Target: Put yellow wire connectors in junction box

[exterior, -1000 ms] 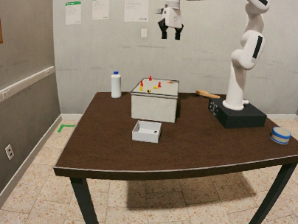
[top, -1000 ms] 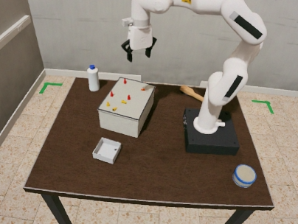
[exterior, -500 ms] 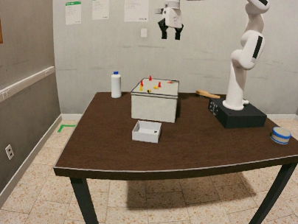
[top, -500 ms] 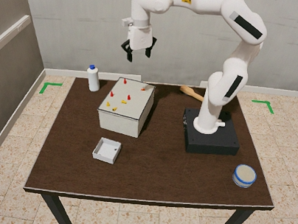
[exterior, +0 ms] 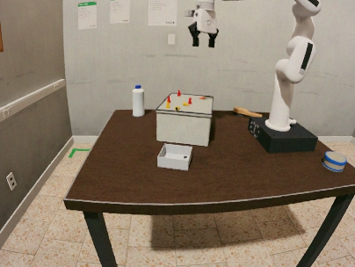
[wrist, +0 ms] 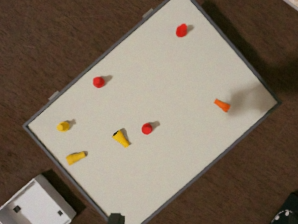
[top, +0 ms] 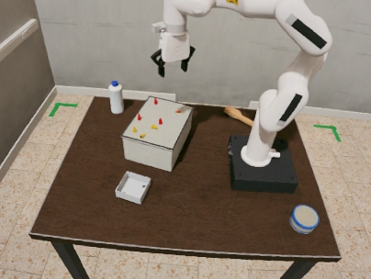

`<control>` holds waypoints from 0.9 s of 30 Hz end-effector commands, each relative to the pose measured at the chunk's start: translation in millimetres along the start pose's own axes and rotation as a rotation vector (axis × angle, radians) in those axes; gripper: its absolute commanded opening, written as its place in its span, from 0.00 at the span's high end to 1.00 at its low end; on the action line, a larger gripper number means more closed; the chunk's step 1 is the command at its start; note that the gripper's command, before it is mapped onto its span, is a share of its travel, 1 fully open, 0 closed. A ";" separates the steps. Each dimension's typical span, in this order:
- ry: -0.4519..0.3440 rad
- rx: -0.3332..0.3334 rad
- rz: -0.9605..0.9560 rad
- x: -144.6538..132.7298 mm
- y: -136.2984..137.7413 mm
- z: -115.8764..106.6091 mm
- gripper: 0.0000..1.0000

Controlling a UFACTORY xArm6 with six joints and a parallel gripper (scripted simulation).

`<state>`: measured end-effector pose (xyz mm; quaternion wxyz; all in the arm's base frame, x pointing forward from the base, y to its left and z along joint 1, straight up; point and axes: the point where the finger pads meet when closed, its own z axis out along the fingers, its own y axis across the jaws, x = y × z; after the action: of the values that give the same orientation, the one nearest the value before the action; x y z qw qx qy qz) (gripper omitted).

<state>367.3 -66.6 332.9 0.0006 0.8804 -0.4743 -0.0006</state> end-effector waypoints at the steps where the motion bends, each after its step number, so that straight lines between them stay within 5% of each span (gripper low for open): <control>1: 0.003 0.003 0.000 0.5 -0.5 -1.6 0.00; 15: 0.003 0.003 0.010 1.2 -0.8 -0.9 0.00; 27: 0.002 0.003 0.438 31.5 -12.2 31.7 0.00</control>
<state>384.2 -79.0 311.7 -0.0020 0.8065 -0.5912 -0.0023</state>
